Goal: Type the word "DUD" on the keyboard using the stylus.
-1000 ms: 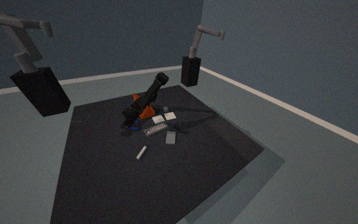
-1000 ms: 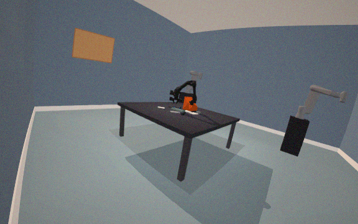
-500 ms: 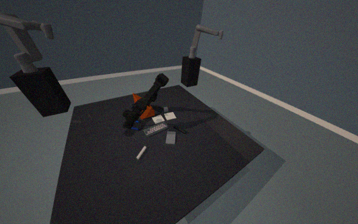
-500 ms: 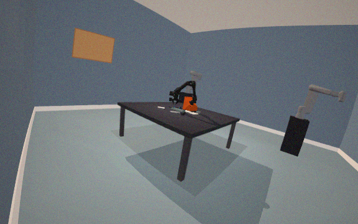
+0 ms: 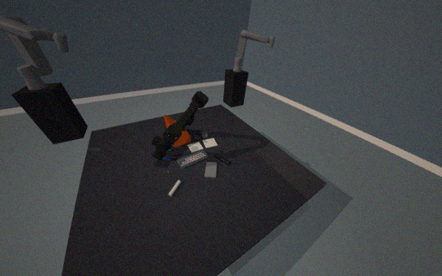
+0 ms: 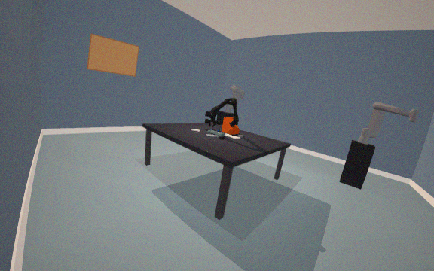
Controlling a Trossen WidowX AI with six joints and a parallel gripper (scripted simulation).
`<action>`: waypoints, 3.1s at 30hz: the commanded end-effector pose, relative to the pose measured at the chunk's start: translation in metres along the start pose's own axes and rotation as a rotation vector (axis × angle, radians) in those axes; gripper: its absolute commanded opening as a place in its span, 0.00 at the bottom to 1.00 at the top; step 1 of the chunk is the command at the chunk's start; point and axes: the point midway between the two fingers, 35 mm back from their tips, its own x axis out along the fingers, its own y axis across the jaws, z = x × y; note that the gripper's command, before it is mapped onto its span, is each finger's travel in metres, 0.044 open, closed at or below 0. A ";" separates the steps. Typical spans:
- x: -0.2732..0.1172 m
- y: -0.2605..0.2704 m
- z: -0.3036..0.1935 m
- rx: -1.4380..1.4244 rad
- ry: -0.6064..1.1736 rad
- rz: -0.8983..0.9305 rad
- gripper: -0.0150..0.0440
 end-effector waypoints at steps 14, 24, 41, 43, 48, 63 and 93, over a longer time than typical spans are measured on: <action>0.011 -0.003 -0.005 0.004 0.005 -0.008 0.51; 0.016 -0.003 -0.008 0.004 0.005 -0.008 0.51; 0.026 -0.003 -0.014 0.004 0.006 -0.008 0.51; 0.026 -0.003 -0.015 0.004 0.006 -0.008 0.51; 0.029 -0.004 -0.016 0.004 0.006 -0.008 0.51; 0.032 -0.002 -0.018 0.000 0.002 -0.005 0.46; -0.012 -0.002 0.009 0.000 -0.003 -0.005 0.25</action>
